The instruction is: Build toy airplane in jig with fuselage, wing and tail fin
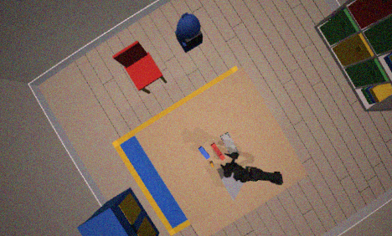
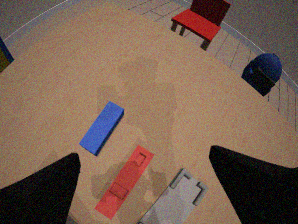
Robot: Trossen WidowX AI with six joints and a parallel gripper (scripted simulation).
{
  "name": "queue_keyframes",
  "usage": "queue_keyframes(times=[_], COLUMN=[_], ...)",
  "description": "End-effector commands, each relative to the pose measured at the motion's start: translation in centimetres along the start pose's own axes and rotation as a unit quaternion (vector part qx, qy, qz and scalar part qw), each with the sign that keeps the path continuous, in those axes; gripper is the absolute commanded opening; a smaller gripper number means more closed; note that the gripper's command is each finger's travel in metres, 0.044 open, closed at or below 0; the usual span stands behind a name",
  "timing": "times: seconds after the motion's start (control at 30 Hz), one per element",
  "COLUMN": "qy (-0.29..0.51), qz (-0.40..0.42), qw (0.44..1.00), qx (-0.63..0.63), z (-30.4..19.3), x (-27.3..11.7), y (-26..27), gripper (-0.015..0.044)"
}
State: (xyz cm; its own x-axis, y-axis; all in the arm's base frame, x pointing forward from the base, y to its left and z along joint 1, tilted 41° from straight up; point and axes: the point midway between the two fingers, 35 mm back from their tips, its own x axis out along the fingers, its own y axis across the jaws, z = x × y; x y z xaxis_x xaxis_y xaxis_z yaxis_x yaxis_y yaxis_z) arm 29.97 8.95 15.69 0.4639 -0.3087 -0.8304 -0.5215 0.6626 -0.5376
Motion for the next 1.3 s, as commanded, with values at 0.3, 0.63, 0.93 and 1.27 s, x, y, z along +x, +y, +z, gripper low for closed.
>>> queue_keyframes(times=[0.3, 0.63, 0.93, 1.27], qy=[0.331, 0.340, 0.340, 0.340], qz=[-0.068, -0.073, -0.074, -0.075], qw=[0.893, 0.887, 0.886, 0.886], qx=[0.299, 0.306, 0.305, 0.305], z=[-9.8, -10.2, -13.7, -14.7], x=[12.1, 12.4, 16.4, 17.5], y=[2.1, 2.1, 2.5, 2.6], gripper=[0.0440, 0.0440, 0.0440, 0.0440])
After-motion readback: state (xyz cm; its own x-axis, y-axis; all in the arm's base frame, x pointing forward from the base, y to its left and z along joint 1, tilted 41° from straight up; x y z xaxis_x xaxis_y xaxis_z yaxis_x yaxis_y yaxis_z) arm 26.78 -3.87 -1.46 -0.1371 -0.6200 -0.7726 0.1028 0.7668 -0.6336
